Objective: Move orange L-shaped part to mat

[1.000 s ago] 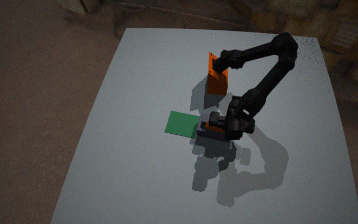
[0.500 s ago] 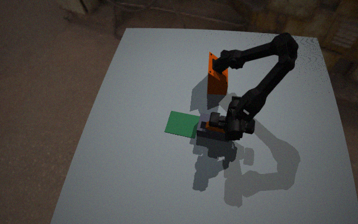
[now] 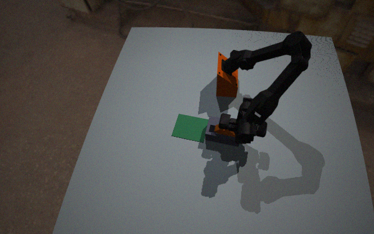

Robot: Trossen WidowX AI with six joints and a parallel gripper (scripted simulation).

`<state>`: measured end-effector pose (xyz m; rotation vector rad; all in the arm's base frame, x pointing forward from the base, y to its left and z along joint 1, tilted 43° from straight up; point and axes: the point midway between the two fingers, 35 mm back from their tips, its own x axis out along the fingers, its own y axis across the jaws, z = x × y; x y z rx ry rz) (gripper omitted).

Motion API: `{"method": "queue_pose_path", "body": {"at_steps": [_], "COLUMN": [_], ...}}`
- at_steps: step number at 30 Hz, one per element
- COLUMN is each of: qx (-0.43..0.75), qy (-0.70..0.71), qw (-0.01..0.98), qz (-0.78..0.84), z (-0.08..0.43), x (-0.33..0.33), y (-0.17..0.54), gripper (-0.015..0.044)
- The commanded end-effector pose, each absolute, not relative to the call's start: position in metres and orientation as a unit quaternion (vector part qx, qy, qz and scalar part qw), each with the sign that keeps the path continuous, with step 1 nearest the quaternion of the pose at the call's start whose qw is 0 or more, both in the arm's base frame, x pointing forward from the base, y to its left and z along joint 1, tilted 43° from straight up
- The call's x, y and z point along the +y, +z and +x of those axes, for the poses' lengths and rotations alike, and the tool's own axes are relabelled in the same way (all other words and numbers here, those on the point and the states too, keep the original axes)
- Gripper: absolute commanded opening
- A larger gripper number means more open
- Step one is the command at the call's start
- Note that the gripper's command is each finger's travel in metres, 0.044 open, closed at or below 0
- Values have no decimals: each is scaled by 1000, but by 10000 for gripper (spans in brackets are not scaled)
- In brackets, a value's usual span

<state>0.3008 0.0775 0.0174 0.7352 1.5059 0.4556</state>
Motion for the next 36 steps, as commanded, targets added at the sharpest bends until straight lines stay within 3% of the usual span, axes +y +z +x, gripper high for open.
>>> {"method": "queue_pose_path", "body": {"at_steps": [1,6,14,36], "qx": [659,659,660,659], "qy": [202,201,200,199], "qw": [650,650,650,649], "qz": [320,320,319,323], "z": [303,304,297,297], "x": [77,70,3,5], "y": [28,32,88,85], "gripper": [180,180,180,180]}}
